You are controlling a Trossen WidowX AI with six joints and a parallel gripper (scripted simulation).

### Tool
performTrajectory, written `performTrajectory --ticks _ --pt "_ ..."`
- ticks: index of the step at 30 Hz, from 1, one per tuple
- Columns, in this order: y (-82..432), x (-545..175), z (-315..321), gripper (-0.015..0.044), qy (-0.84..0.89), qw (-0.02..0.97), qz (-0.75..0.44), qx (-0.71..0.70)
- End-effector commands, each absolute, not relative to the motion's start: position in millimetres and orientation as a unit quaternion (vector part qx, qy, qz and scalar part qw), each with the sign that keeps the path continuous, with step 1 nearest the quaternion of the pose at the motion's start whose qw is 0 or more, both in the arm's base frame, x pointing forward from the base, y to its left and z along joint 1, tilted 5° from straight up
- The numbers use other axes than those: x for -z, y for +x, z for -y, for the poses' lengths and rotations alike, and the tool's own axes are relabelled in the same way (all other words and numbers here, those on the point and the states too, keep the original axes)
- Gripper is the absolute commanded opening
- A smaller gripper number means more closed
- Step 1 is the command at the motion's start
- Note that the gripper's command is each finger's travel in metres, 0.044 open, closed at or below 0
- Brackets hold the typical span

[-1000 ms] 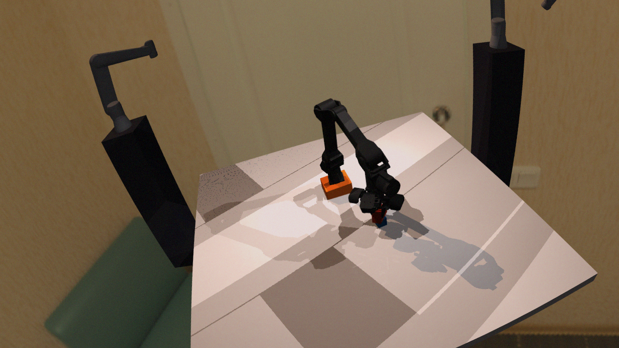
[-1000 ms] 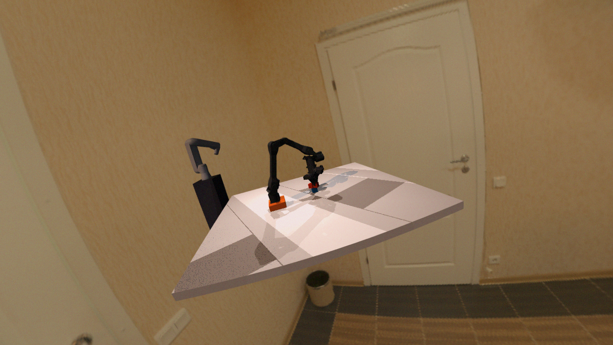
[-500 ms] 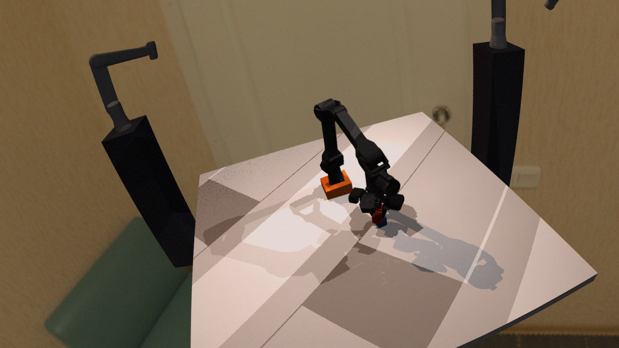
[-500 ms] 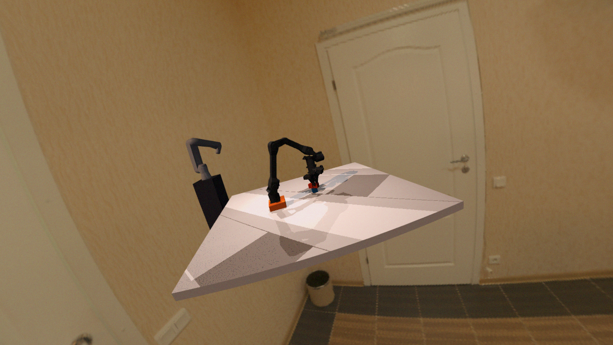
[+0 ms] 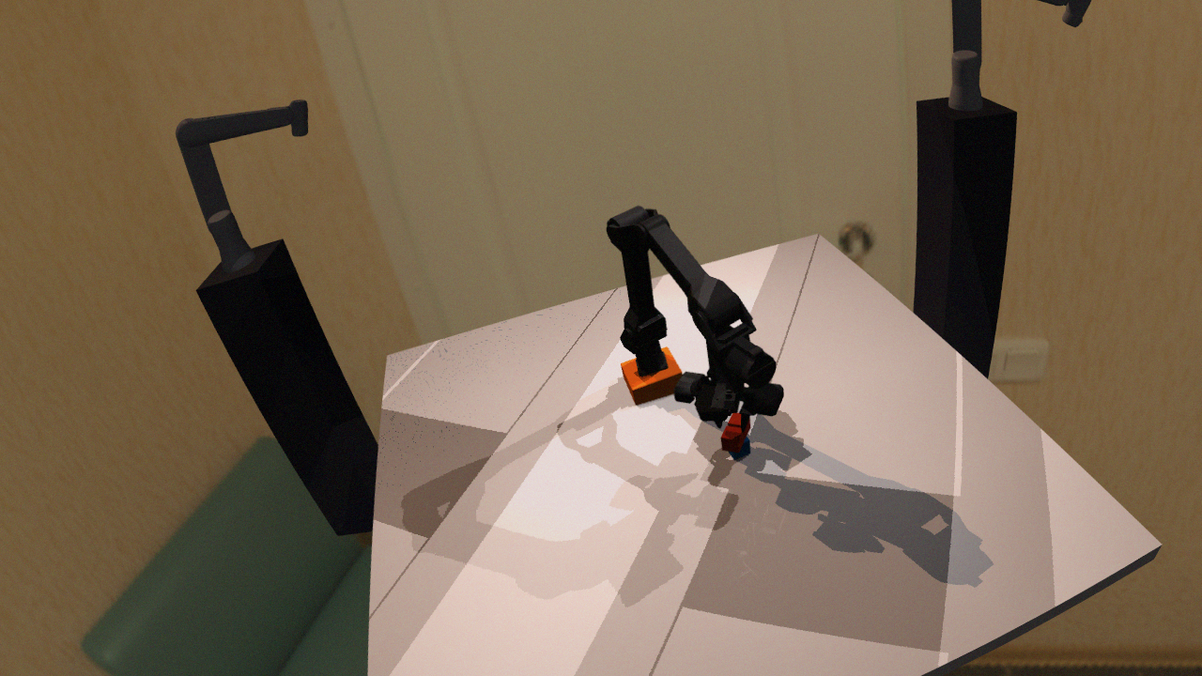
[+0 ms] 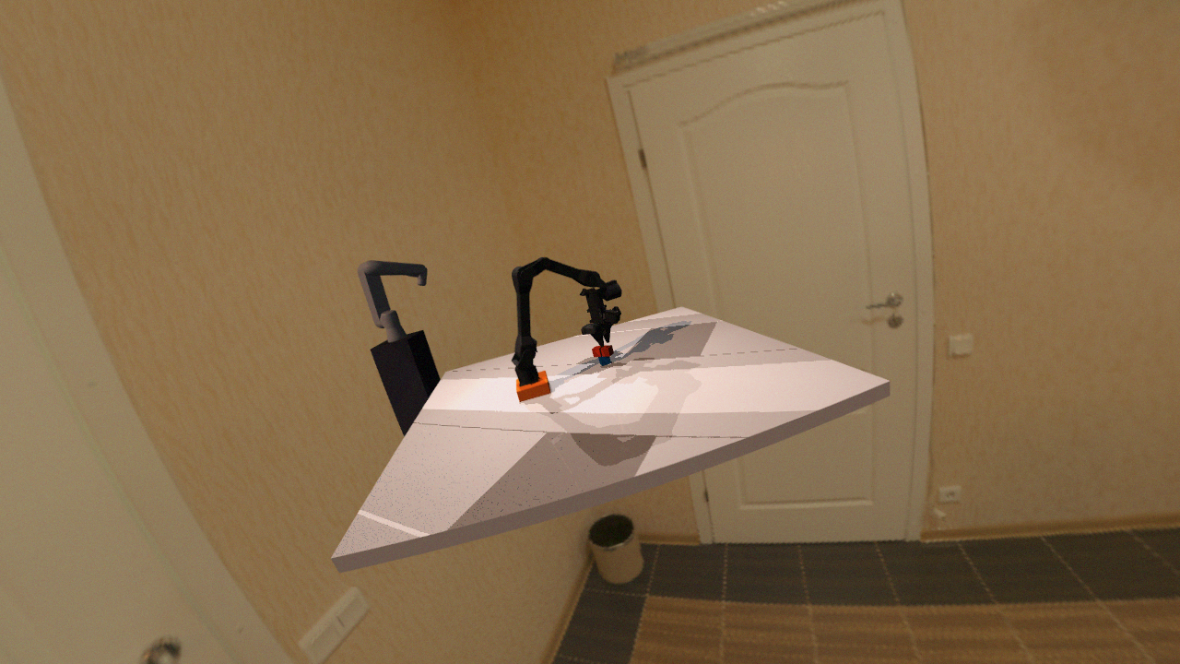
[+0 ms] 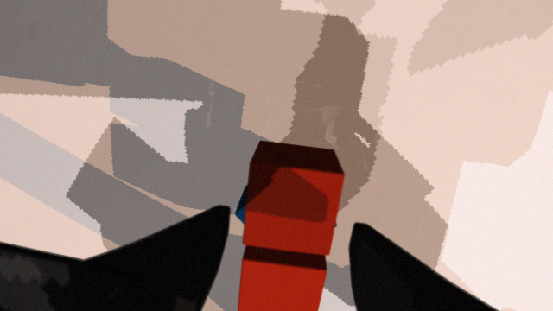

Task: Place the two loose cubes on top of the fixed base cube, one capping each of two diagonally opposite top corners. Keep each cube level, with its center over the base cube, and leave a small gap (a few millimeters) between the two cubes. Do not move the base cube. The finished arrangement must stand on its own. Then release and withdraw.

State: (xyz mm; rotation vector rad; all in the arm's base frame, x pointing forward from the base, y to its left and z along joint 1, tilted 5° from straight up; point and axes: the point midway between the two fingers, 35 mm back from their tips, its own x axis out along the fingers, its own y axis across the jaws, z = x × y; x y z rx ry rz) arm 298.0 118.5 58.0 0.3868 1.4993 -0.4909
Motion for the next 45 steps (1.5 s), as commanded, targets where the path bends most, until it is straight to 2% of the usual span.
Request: performTrajectory --ticks 1,20,27,28,31,38,45 --pt "298.0 -66.0 -119.1 0.0205 0.174 0.687 -0.67 0.221" --pt "297.9 -99.7 -121.4 0.0205 0.174 0.687 -0.67 0.22" --pt "298.3 -107.7 -121.9 0.0389 0.173 0.689 -0.669 0.218" --pt "298.3 -108.0 -121.9 0.04 0.173 0.689 -0.669 0.218" --pt "288.5 -104.5 -143.7 0.04 0.173 0.688 -0.67 0.216" --pt "223.4 -101.1 -233.7 0.04 0.176 0.685 -0.674 0.214" --pt "215.6 -100.8 -241.1 0.04 0.175 0.685 -0.674 0.214"
